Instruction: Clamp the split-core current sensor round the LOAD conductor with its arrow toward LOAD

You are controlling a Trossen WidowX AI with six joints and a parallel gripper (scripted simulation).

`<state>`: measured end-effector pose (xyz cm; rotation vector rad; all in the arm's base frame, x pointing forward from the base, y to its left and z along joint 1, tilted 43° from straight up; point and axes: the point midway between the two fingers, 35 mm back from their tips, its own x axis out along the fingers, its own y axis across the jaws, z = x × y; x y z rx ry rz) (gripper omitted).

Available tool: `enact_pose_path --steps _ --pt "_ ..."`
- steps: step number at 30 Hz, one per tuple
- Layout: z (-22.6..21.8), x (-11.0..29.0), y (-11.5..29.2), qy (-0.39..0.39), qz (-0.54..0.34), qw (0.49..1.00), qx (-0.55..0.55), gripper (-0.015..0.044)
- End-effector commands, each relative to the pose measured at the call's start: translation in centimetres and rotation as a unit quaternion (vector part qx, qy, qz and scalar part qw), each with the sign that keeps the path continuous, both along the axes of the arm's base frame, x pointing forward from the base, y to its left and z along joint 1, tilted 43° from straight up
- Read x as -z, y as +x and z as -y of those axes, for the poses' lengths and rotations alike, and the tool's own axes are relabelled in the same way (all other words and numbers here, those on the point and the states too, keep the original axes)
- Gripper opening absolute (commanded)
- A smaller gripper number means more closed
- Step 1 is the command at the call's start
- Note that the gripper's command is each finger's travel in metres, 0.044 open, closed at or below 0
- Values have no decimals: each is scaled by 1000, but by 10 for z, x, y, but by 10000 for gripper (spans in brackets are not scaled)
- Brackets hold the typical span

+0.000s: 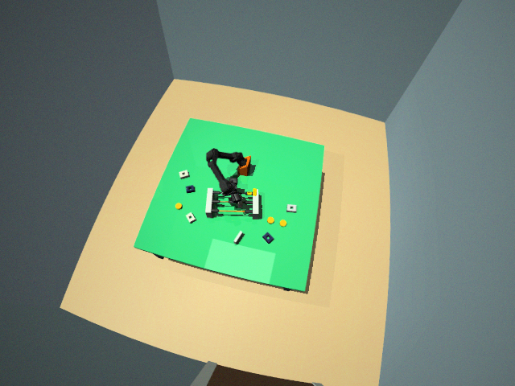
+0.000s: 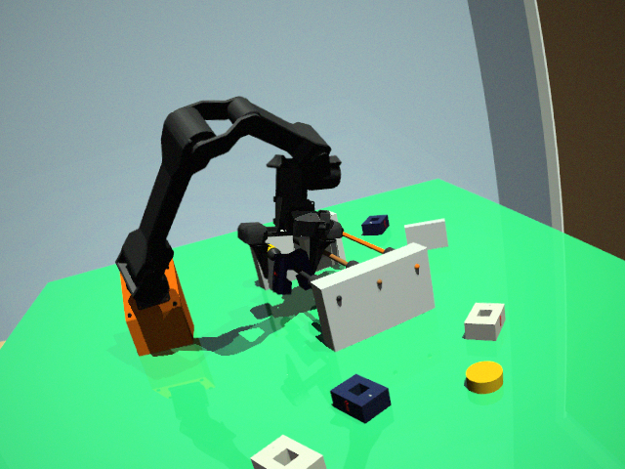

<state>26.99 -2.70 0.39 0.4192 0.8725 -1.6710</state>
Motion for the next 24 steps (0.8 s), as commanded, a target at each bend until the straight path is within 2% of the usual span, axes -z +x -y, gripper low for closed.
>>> enact_pose_path --steps 1,24 --pt "4 4 -2 -2 -6 1000 5 440" --pt "11 6 -17 -12 -45 998 40 440"
